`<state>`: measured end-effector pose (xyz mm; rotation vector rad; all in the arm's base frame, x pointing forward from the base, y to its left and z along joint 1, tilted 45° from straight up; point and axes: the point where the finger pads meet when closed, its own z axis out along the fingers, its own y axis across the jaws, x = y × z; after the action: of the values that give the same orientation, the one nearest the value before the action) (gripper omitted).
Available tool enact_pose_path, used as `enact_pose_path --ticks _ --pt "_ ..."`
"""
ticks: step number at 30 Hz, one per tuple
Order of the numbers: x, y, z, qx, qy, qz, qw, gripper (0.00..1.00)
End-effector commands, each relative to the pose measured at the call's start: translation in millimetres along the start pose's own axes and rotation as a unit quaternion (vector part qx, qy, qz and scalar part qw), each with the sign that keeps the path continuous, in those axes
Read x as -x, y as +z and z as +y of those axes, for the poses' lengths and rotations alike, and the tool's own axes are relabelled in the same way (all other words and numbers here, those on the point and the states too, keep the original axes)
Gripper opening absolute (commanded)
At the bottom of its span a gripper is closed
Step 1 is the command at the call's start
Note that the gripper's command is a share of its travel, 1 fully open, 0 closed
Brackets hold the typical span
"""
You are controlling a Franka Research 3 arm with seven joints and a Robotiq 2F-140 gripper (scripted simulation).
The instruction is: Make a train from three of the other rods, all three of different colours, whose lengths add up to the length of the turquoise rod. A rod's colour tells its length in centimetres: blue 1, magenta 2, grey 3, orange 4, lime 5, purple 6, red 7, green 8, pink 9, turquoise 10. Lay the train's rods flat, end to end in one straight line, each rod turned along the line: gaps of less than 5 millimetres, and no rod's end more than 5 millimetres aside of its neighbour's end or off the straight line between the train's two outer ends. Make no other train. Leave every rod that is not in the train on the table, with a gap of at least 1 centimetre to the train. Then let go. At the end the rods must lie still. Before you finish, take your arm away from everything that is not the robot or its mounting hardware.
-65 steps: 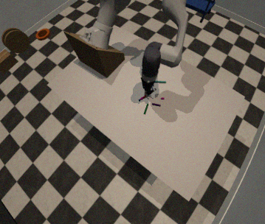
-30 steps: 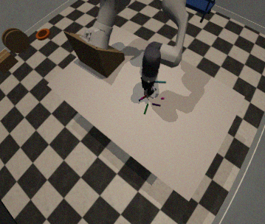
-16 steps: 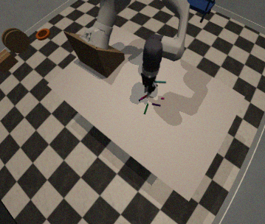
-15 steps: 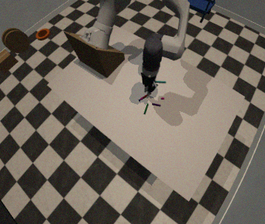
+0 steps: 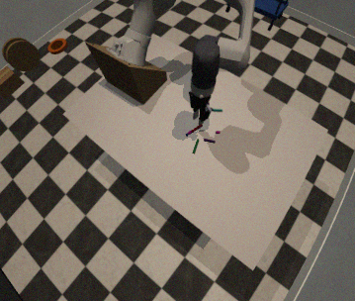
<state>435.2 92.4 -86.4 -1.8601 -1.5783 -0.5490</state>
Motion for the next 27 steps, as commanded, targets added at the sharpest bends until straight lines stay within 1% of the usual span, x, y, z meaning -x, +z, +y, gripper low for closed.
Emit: enact_pose_path --ticks 1,21,27 --pt "-1 -0.2 -3 -0.004 0.008 0.003 1.0 1.0" --pt "-1 -0.8 -3 -0.004 0.008 0.003 1.0 1.0" --pt "-1 -11.3 -3 -0.004 0.008 0.003 1.0 1.0"
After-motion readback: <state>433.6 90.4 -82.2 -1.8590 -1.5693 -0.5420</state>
